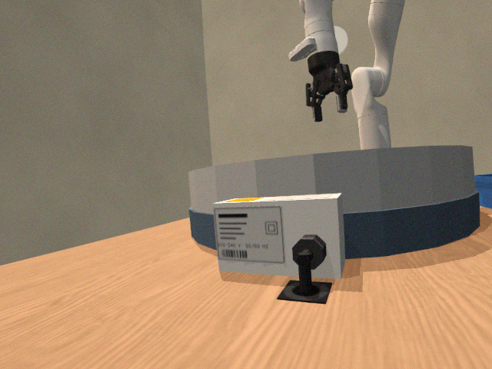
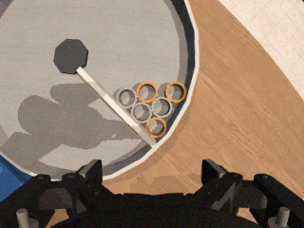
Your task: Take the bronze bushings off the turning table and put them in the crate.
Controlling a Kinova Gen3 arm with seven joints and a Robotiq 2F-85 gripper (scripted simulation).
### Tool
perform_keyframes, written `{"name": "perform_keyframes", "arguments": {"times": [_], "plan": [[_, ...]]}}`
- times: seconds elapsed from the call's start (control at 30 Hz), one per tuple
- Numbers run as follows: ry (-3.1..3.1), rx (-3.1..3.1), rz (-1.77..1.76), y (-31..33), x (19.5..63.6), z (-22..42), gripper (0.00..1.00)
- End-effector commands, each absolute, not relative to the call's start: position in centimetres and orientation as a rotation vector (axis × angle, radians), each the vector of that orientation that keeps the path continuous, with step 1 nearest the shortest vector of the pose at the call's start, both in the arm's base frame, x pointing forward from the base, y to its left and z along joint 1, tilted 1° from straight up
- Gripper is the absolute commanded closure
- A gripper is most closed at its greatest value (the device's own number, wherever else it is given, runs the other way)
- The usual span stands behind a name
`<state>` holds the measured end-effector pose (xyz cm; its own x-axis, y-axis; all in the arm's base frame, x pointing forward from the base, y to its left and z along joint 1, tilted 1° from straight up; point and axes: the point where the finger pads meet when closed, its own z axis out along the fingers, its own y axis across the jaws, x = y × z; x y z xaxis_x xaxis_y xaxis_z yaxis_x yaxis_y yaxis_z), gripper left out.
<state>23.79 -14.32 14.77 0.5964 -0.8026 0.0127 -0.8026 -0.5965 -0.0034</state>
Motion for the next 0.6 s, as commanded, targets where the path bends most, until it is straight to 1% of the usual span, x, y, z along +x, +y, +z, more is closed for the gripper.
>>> {"name": "perform_keyframes", "arguments": {"times": [0.0, 0.13, 0.53, 0.57], "plan": [[-1.344, 2.837, 0.022, -14.51, 23.86, 14.67, 0.85], [-1.07, 2.949, 0.021, -15.2, 24.08, 14.16, 0.85], [-1.07, 2.949, 0.021, -15.2, 24.08, 14.16, 0.85], [-0.999, 2.974, 0.021, -15.35, 24.15, 14.03, 0.85]]}}
